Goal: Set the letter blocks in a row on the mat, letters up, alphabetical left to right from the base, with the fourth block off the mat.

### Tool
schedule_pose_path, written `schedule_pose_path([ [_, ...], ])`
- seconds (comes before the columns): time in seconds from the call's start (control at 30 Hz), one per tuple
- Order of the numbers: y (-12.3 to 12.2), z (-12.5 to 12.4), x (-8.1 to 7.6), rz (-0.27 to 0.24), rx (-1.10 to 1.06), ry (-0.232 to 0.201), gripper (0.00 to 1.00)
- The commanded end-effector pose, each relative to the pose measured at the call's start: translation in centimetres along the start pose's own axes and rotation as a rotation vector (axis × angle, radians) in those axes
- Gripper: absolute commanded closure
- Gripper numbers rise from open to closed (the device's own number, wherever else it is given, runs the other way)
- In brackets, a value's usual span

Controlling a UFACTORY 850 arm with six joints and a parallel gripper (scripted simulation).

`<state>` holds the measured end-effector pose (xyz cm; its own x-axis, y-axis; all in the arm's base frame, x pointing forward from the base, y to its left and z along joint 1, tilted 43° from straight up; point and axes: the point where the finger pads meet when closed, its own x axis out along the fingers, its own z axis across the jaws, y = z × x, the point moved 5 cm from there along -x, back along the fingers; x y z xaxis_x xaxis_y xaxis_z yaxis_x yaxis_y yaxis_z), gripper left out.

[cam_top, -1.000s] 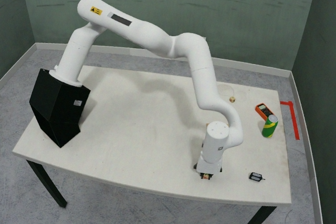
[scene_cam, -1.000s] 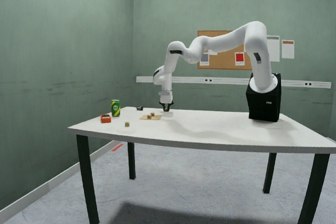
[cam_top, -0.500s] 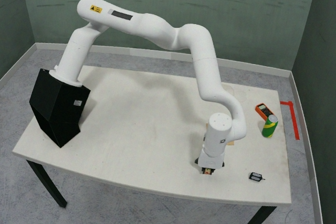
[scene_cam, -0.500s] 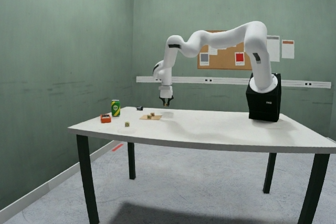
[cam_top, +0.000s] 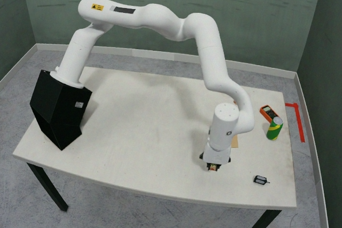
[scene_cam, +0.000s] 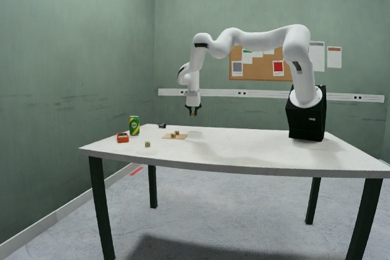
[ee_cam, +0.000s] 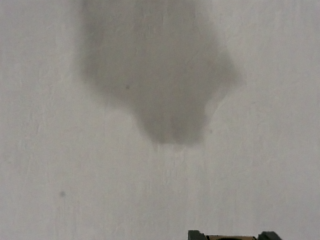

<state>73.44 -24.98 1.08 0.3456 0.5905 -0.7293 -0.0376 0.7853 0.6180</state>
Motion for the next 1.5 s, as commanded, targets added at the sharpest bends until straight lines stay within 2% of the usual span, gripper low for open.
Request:
schedule_pose_path([
  [0.0,0.0,0.1,-0.2,-0.001,-0.001,-0.003,0.77],
  [0.4,0.6,0.4,-0.2,-0.002,-0.082,-0.002,0.77],
  [1.37,7.1,2.6,-0.3,-0.005,-0.877,0.001,0.77],
  [1.43,7.1,2.6,-0.3,-0.005,-0.877,0.001,0.77],
  [1.47,7.8,2.8,-0.3,-0.005,-0.957,0.001,0.77],
])
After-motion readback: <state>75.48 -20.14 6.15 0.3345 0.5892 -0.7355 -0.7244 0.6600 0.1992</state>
